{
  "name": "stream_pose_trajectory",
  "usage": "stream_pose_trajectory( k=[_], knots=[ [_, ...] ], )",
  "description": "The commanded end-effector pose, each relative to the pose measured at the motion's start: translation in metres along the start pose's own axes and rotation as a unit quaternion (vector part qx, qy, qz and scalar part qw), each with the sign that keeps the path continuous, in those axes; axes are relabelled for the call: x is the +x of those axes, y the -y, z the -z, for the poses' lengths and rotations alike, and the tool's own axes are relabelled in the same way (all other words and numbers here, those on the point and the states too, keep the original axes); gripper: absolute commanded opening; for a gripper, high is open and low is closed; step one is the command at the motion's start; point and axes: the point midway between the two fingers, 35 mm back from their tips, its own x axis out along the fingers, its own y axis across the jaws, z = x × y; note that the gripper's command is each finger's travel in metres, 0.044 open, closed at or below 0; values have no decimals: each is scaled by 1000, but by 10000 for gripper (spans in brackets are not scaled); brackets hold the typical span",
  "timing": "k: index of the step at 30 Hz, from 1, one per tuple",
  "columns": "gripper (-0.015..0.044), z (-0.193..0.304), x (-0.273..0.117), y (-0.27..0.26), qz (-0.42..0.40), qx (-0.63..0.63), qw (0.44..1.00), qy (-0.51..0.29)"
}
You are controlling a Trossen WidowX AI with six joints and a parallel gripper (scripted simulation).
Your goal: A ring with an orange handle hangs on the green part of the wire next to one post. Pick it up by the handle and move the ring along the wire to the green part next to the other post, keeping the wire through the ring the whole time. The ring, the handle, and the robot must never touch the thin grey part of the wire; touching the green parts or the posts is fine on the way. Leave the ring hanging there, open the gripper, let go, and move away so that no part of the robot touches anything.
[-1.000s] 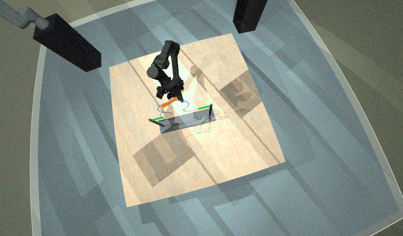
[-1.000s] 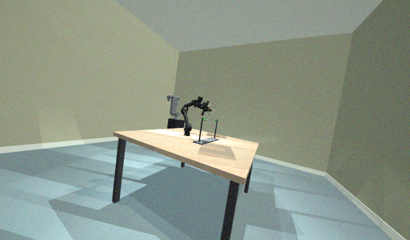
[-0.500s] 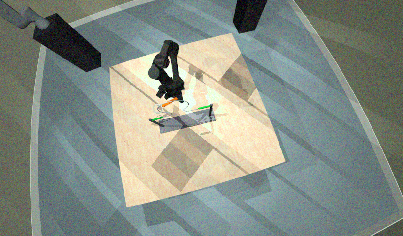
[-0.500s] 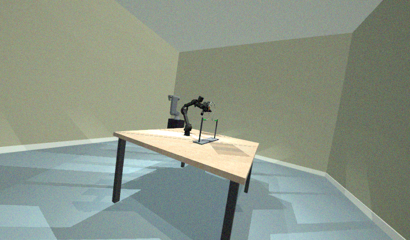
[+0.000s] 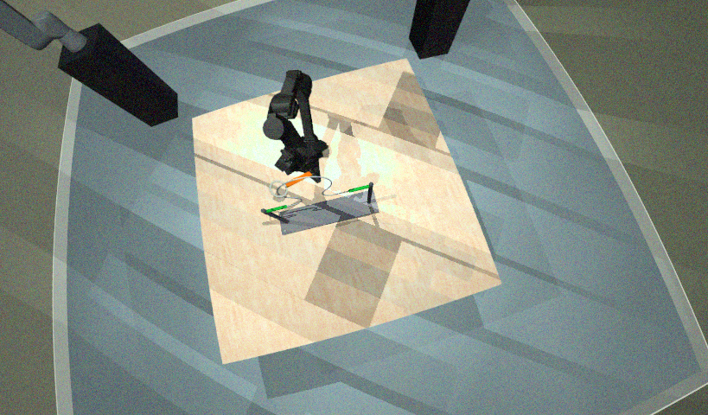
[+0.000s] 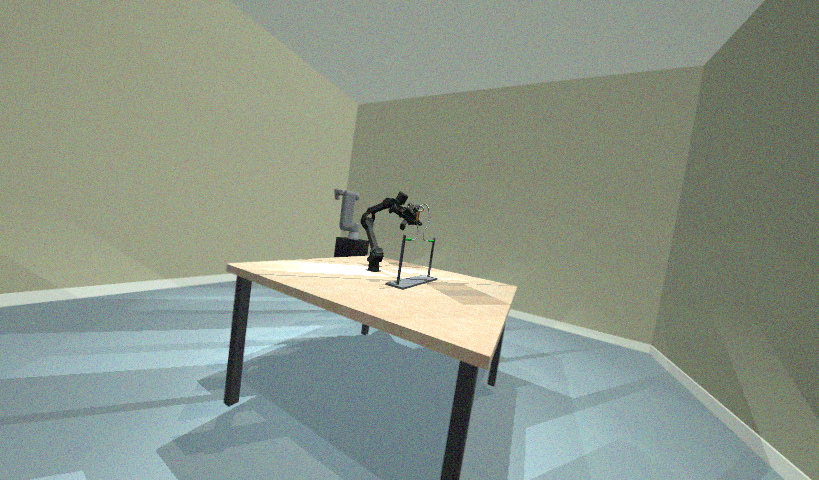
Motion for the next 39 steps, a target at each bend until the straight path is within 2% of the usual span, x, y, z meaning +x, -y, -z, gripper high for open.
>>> stream_pose_trajectory(
  k=[1, 39],
  knots=[
    [-150, -1, 0, 0, 10, -21, 1000, 3],
    [-150, -5, -1, 18, 126, -220, 967, 33]
  ],
)
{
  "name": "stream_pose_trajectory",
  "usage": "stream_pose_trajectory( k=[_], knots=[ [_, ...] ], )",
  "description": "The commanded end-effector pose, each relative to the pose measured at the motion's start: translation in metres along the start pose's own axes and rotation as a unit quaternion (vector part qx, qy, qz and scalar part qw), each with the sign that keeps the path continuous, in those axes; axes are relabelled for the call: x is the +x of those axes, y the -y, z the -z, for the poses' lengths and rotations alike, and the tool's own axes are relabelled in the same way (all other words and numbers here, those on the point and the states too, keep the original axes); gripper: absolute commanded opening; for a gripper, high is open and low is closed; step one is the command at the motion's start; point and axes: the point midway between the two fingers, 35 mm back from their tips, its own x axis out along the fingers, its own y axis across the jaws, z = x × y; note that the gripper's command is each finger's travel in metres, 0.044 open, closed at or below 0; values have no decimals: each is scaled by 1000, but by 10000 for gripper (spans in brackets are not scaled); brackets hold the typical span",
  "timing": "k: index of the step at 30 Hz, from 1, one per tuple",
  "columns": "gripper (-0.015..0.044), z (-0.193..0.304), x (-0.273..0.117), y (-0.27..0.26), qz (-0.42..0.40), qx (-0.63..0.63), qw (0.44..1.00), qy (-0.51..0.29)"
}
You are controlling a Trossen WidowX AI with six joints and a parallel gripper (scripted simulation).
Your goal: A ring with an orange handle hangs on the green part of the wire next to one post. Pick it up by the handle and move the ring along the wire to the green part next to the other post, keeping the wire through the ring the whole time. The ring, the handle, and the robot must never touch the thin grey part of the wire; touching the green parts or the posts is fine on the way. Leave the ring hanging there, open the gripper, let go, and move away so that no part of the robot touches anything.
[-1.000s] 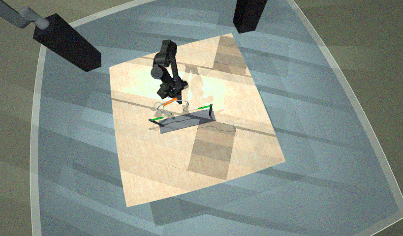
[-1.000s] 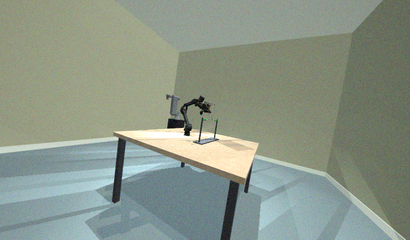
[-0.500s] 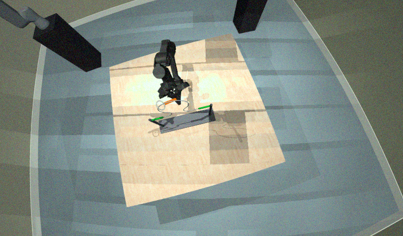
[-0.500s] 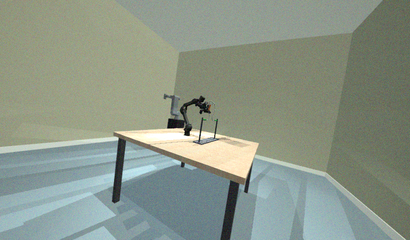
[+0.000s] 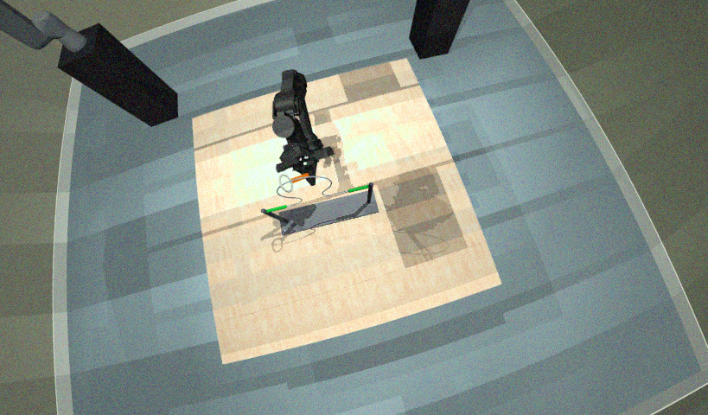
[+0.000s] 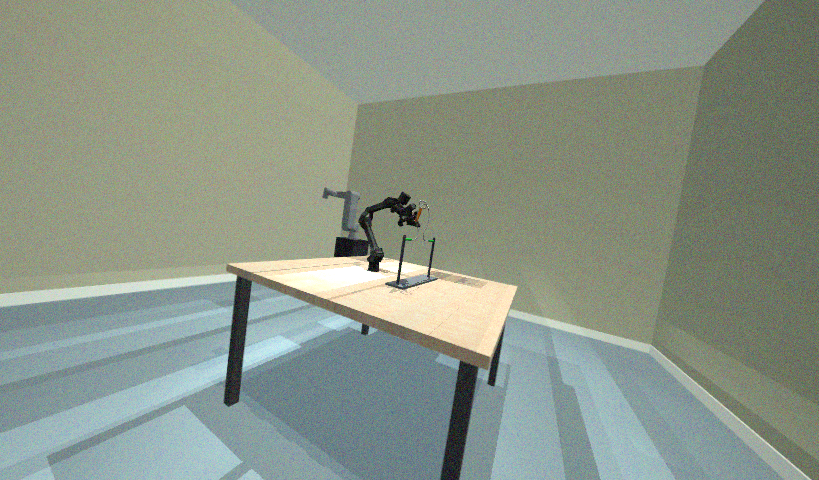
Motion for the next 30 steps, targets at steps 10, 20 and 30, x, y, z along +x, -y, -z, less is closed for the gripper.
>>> stream_pose_trajectory(
  k=[10, 20, 30],
  knots=[
    [-150, 0, 0, 6, 38, -68, 997, 9],
    [-150, -1, 0, 10, 68, -121, 990, 17],
    [-150, -2, 0, 15, 98, -173, 980, 25]
  ],
)
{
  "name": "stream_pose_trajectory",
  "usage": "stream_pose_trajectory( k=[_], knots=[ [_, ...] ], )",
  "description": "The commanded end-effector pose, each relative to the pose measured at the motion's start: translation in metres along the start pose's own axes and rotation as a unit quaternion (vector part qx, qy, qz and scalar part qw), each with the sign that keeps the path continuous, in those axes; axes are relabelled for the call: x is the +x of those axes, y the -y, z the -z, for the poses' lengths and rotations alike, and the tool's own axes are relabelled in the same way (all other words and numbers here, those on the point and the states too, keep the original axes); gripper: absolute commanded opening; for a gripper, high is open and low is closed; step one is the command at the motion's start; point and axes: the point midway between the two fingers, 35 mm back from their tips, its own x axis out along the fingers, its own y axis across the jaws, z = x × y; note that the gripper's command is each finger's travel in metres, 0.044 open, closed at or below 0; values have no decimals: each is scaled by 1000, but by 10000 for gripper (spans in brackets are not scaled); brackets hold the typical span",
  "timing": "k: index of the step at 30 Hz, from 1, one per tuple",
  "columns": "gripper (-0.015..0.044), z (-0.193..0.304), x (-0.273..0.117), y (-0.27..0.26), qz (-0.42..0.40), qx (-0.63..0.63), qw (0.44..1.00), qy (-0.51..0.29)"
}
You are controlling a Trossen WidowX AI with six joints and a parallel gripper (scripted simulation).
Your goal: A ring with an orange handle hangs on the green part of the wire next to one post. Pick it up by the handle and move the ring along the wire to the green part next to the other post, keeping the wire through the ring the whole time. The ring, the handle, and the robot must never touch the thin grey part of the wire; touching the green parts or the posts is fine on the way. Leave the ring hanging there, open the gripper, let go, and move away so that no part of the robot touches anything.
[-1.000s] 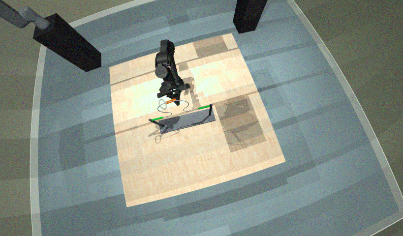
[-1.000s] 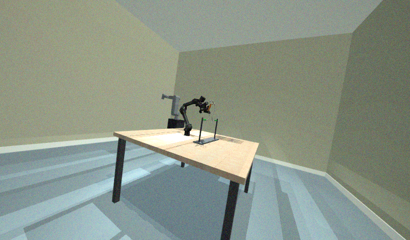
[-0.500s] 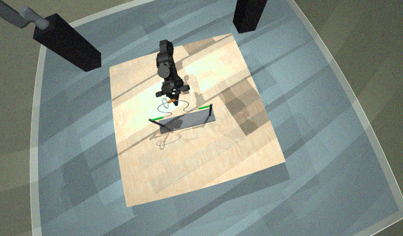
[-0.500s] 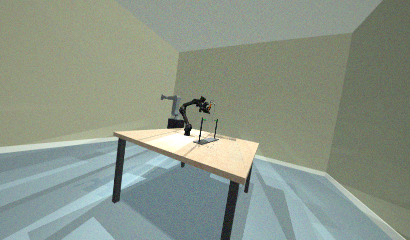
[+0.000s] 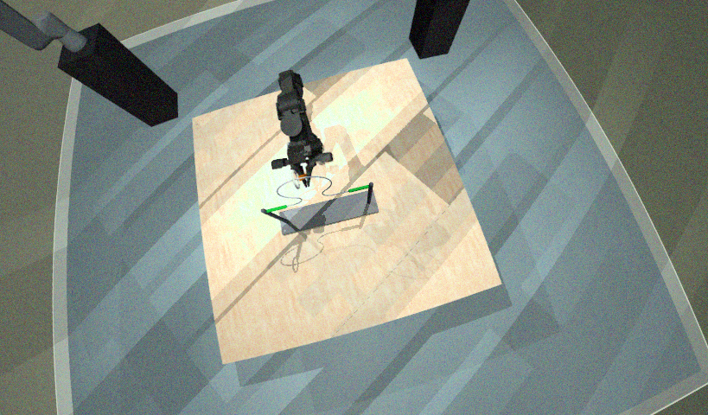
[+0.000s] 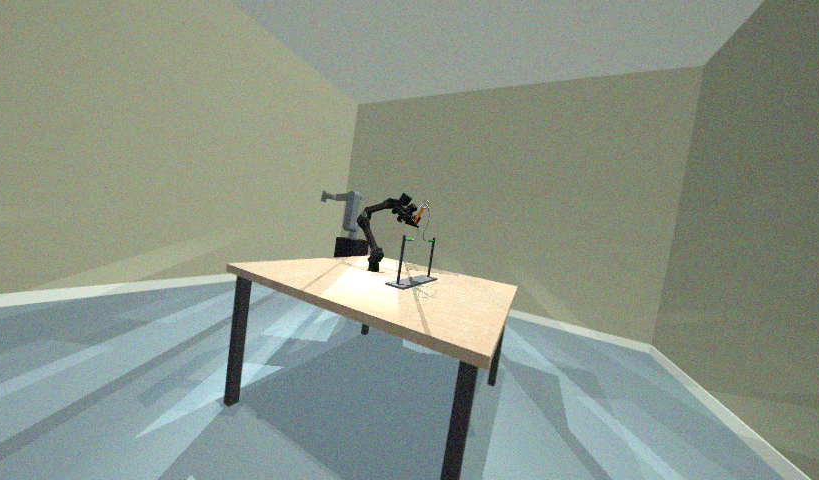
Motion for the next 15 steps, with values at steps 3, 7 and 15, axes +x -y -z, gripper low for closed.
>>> stream_pose_trajectory(
  k=[3, 7, 15],
  knots=[
    [-150, 0, 0, 2, 16, -31, 999, 6],
    [-150, 0, 0, 4, 29, -52, 998, 9],
    [-150, -1, 1, 8, 53, -94, 994, 15]
  ],
)
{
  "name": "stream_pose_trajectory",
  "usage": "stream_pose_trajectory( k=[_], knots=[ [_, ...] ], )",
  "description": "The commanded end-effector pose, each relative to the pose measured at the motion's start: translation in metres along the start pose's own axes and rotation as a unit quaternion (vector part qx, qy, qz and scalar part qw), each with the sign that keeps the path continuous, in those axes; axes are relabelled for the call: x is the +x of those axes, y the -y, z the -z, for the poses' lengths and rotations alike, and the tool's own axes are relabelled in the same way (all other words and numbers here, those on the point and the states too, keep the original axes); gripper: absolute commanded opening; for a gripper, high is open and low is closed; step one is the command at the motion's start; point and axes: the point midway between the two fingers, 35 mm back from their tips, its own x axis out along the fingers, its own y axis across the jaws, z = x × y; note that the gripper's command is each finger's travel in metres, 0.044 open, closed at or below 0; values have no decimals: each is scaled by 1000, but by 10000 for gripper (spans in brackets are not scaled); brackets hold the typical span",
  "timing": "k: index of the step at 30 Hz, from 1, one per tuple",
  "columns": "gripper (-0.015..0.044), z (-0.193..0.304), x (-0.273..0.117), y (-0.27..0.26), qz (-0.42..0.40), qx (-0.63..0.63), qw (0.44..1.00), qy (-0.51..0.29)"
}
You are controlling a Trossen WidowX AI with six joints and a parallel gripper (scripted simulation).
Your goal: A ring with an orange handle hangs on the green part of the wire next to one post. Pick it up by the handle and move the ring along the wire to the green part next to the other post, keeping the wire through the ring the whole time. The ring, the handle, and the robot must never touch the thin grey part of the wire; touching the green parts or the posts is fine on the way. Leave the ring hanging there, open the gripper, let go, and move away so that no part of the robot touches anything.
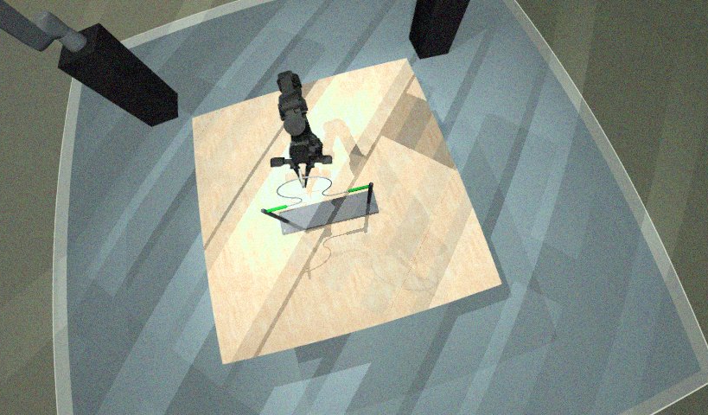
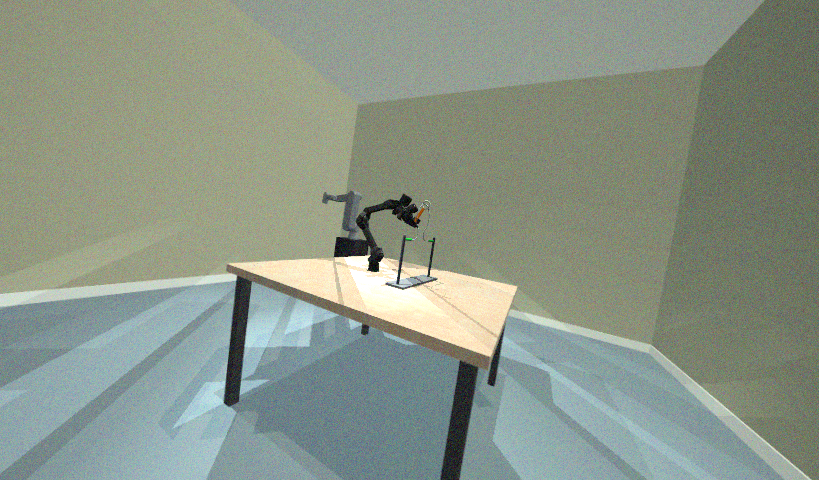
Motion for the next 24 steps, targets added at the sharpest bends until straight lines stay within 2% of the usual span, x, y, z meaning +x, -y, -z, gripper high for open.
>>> stream_pose_trajectory(
  k=[1, 24],
  knots=[
    [-150, 0, 0, 1, 10, -20, 1000, 4],
    [-150, -2, 0, 12, 80, -142, 986, 22]
  ],
)
